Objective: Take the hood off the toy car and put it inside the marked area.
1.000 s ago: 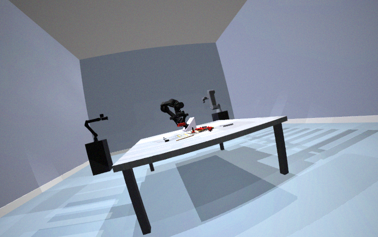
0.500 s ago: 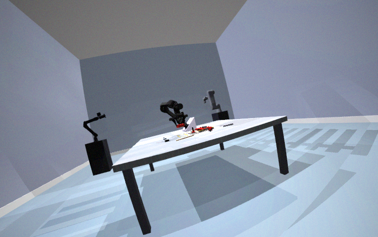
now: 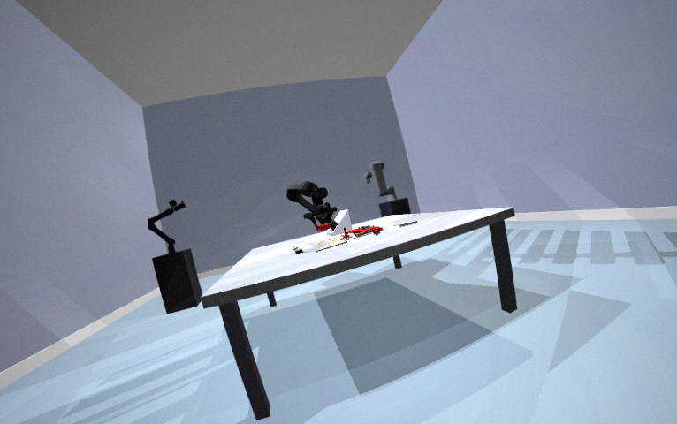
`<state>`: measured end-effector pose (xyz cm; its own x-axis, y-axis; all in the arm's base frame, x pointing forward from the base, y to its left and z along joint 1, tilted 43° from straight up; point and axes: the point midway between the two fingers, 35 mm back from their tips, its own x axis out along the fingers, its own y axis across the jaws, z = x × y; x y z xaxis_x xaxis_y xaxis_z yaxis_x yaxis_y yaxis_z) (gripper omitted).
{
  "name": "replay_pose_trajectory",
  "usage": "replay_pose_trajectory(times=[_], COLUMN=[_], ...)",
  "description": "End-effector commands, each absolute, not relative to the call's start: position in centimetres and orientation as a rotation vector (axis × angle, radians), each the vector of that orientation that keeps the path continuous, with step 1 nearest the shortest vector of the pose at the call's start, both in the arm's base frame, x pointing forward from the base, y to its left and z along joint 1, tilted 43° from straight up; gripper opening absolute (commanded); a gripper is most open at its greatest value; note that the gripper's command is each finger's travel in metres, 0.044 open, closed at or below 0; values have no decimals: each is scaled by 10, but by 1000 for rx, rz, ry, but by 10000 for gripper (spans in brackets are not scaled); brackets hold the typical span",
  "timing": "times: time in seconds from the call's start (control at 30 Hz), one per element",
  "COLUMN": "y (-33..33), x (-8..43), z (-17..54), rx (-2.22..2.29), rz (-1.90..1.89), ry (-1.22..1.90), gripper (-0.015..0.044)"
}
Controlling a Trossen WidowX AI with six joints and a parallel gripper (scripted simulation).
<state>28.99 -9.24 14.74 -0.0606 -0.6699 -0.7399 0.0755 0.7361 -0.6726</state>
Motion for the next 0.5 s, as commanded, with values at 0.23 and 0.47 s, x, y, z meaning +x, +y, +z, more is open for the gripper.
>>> replay_pose_trajectory(times=[0.23, 0.47], y=[-100, -105], x=[289, 289], z=[141, 136], rx=[-510, -510], rz=[-656, -657], ry=[1521, 1521], gripper=[0, 0])
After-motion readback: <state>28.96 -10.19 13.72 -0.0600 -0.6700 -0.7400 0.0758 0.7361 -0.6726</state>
